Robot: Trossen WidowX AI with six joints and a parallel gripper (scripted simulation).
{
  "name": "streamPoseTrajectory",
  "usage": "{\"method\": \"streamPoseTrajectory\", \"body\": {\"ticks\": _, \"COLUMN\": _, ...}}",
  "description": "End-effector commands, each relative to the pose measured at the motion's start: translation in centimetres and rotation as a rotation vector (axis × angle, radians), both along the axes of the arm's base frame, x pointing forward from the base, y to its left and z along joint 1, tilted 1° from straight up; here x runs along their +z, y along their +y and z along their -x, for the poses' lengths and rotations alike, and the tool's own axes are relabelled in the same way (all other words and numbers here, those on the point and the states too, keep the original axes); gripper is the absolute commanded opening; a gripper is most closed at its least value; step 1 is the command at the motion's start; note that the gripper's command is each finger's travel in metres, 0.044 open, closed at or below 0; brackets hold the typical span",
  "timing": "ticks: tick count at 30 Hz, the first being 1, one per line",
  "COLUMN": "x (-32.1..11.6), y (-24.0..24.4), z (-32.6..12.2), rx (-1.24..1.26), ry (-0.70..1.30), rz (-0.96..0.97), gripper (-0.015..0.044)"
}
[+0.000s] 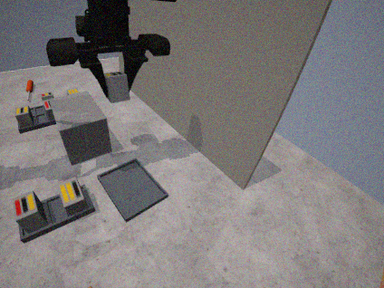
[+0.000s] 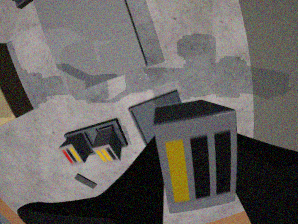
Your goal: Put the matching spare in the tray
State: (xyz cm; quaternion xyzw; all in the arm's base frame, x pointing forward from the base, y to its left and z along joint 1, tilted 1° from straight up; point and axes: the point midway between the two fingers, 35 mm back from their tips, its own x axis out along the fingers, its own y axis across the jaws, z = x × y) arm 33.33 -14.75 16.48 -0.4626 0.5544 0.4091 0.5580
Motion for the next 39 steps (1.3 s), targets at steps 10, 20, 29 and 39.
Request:
{"method": "streamPoseTrajectory", "body": {"ticks": 10, "x": -0.1, "y": -7.4, "z": 2.6, "rx": 0.083, "ry": 0.031, "rz": -0.011, "gripper": 0.0}}
{"method": "streamPoseTrajectory", "body": {"ticks": 20, "x": -0.5, "y": -7.8, "z": 2.7, "rx": 0.088, "ry": 0.032, "rz": -0.011, "gripper": 0.0}}
{"method": "streamPoseTrajectory", "body": {"ticks": 29, "x": -1.2, "y": -8.0, "z": 2.6, "rx": 0.088, "ry": 0.032, "rz": -0.011, "gripper": 0.0}}
{"method": "streamPoseTrajectory", "body": {"ticks": 39, "x": -2.1, "y": -8.1, "z": 2.4, "rx": 0.088, "ry": 0.032, "rz": -0.011, "gripper": 0.0}}
